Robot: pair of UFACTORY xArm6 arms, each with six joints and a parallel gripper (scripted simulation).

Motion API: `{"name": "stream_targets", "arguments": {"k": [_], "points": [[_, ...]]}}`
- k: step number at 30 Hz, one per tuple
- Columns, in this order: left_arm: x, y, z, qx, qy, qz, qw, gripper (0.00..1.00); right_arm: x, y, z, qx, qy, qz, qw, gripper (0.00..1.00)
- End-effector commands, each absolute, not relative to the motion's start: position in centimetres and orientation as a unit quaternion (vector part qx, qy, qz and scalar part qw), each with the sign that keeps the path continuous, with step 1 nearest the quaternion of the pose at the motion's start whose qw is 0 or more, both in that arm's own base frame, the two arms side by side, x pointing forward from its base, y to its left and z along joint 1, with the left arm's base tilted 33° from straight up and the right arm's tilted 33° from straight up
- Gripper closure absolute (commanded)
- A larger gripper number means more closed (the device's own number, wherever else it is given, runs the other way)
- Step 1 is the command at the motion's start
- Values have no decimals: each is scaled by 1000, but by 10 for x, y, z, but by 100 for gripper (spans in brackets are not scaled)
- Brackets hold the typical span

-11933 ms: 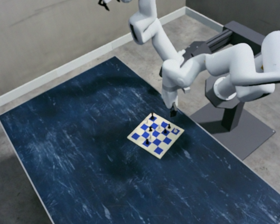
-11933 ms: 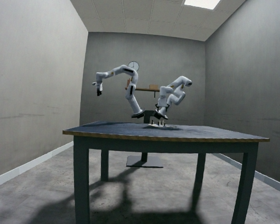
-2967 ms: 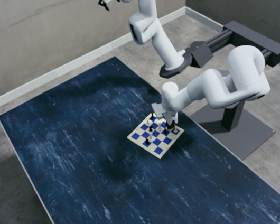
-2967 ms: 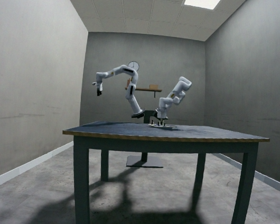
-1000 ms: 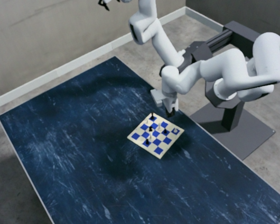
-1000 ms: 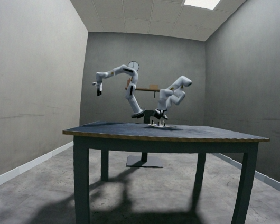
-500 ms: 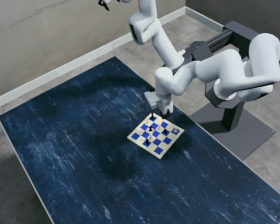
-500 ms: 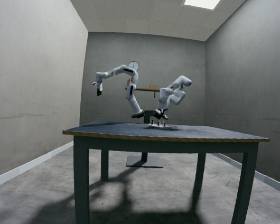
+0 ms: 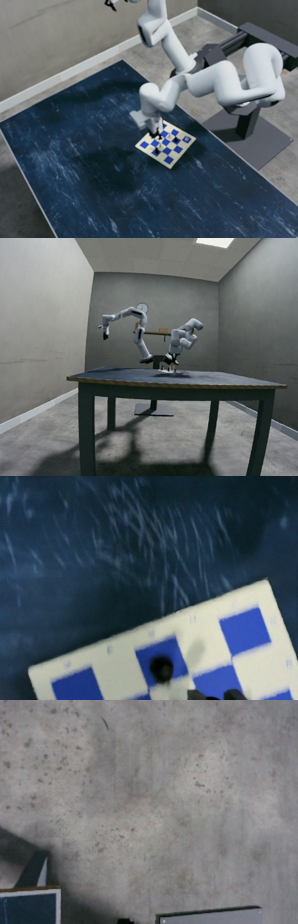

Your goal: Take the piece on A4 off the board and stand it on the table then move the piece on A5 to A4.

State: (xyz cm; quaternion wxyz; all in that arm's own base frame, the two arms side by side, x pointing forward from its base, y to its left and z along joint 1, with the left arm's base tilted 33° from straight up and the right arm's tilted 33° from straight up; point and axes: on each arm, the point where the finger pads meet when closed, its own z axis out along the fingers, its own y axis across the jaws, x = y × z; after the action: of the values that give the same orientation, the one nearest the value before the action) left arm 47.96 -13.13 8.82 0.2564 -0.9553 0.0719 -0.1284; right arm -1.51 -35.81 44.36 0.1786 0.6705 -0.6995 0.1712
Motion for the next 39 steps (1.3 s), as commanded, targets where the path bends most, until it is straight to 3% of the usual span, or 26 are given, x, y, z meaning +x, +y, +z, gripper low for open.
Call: {"name": "stream_targets", "arguments": {"k": [1,25,39], "points": [[522,-137,94,-957,44,-134,253,100,-15,-358,445,670,-699,172,180,0],[550,-137,95,-958,23,-139,249,100,-15,-358,445,670,-699,172,180,0],[564,-114,55,-958,23,-139,249,100,-15,-358,445,670,-699,172,180,0]]}}
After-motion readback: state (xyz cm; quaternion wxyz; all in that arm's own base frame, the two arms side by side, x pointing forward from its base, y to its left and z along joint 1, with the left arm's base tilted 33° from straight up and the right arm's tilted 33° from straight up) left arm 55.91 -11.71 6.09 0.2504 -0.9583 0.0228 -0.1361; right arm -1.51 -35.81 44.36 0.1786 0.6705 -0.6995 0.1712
